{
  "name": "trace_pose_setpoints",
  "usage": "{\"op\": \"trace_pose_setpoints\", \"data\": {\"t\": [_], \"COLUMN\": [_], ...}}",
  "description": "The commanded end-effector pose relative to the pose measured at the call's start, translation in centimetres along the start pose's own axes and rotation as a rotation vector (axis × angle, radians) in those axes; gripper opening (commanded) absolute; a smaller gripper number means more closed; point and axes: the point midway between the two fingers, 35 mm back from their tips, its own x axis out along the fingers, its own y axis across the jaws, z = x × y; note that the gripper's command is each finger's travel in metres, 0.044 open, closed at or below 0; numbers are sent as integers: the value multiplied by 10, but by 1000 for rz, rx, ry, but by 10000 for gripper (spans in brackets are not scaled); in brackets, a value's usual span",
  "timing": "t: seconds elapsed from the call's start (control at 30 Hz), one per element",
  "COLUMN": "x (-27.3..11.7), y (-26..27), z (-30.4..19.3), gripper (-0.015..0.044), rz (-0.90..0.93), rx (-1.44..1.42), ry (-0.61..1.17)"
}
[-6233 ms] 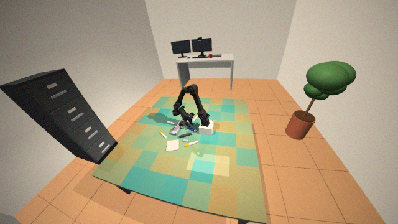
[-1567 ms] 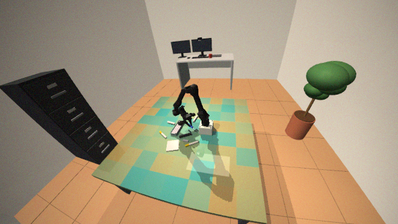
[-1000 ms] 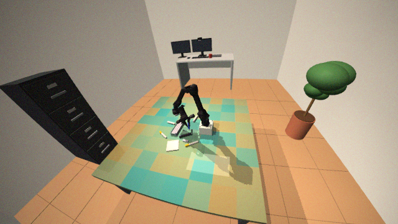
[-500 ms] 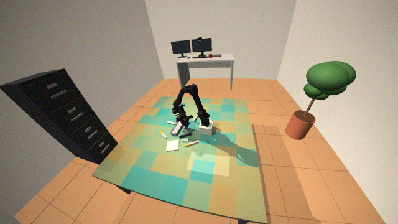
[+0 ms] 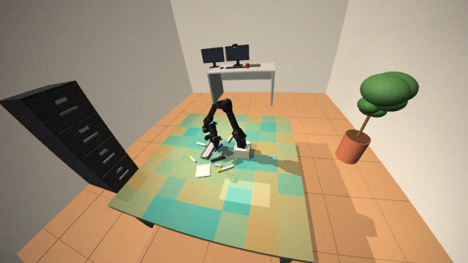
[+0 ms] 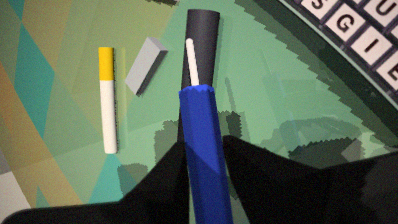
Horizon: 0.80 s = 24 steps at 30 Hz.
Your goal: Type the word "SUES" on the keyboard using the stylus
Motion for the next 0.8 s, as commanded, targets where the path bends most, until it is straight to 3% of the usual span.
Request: {"op": "trace_pose_setpoints", "data": {"t": [0.0,0.77], "x": [-3,-19], "y": [-3,-6], "z": [8,34], "gripper": [0,0], "rz": [16,181], "rx": [166,980], "ry": [-43,-179]}}
